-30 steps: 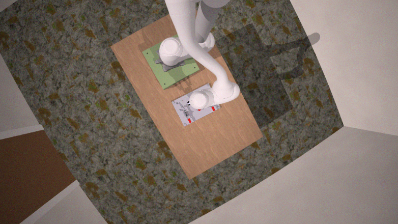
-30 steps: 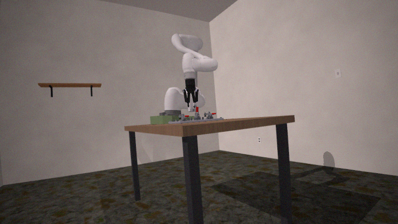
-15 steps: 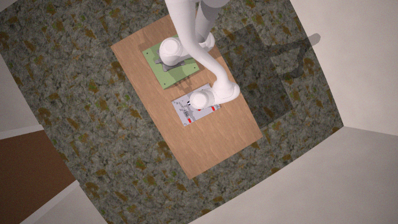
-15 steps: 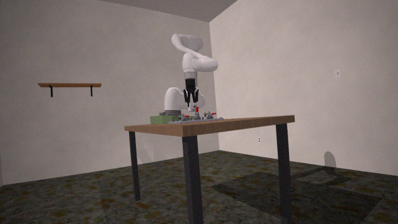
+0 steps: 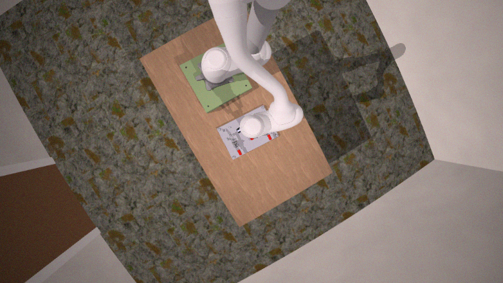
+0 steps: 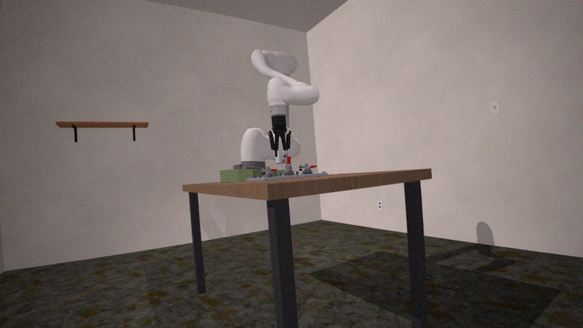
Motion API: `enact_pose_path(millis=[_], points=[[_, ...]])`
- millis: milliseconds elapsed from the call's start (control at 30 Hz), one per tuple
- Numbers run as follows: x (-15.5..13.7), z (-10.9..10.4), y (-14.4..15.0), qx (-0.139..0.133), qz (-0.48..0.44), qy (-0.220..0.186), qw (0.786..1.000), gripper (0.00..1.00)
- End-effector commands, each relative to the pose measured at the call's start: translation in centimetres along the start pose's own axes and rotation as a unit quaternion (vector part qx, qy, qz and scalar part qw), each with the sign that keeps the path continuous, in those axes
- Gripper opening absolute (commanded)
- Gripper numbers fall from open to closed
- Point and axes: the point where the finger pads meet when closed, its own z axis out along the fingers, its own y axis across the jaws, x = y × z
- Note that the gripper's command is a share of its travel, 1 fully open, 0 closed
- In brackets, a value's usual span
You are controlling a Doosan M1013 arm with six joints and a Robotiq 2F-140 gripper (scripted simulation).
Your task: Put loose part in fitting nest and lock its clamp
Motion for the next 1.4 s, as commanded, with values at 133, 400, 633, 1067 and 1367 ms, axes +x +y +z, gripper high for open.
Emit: enact_pose_path(millis=[133, 400, 633, 1067, 1367], points=[[0.02, 0.04, -0.16, -0.001, -0.002, 0.001, 1.0, 0.1], [0.02, 0.04, -0.16, -0.001, -0.002, 0.001, 1.0, 0.1], [0.02, 0.04, -0.16, -0.001, -0.002, 0.001, 1.0, 0.1], [0.04, 0.25, -0.16, -0.001, -0.002, 0.001, 1.0, 0.1], [0.1, 0.98, -0.16, -0.001, -0.002, 0.001, 1.0, 0.1]])
